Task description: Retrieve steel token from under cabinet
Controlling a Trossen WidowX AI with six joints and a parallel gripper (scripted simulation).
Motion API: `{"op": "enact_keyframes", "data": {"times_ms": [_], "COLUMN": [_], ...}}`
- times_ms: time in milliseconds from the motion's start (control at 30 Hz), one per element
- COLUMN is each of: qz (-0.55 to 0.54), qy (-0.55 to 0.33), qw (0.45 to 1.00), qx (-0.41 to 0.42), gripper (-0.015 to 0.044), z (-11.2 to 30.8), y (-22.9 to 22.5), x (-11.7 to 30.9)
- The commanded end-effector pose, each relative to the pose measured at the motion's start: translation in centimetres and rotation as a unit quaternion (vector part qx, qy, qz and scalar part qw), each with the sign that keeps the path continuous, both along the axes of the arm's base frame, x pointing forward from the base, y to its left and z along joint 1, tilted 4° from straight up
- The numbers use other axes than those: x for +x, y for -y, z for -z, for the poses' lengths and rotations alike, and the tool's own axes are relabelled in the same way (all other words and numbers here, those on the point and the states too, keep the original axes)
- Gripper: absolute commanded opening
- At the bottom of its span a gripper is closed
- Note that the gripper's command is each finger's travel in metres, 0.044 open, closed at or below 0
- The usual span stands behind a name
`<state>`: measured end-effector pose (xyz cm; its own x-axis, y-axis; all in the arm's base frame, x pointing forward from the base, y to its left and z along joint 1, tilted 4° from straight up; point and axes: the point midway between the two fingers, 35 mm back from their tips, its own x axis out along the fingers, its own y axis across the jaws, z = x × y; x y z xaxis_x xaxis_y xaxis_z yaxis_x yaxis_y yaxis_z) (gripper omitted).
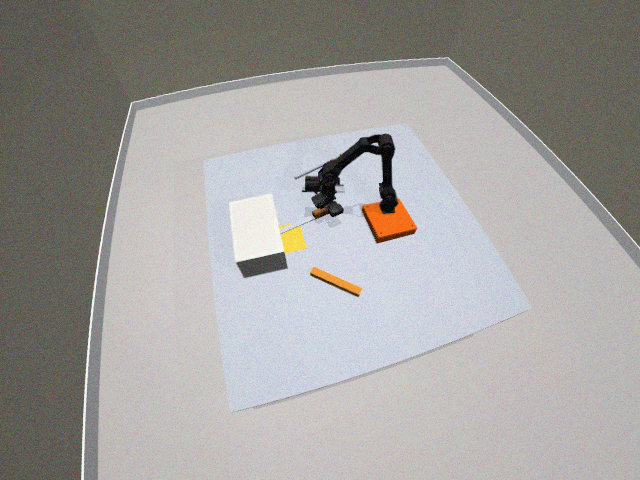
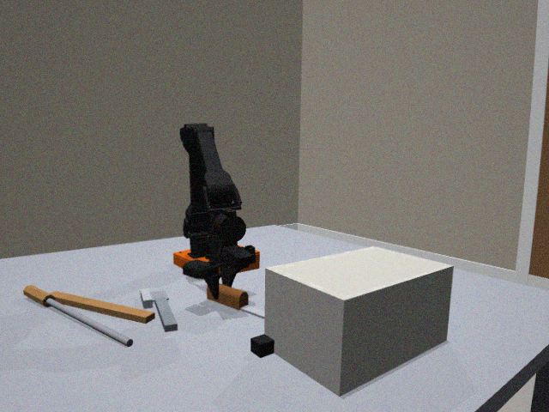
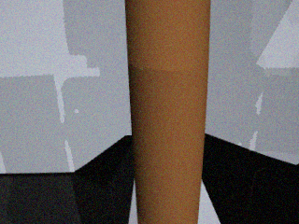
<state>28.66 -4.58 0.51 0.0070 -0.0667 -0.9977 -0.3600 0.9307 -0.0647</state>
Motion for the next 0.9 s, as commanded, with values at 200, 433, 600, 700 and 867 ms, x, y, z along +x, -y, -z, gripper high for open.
{"op": "enact_keyframes", "data": {"times_ms": [200, 433, 600, 700, 867], "qz": [0.0, 0.0, 0.0, 0.0, 0.0], "qy": [0.0, 0.0, 0.001, 0.001, 0.001], "qw": [1.0, 1.0, 1.0, 1.0, 1.0], "qx": [-0.001, -0.001, -0.001, -0.001, -0.001], "gripper": [0.0, 0.0, 0.0, 0.0, 0.0], "z": [0.0, 0.0, 0.0, 0.0, 0.0], "y": [-0.5, -0.8, -1.0, -1.1, -1.4], "x": [1.4, 2.2, 2.8, 3.1, 3.7]}}
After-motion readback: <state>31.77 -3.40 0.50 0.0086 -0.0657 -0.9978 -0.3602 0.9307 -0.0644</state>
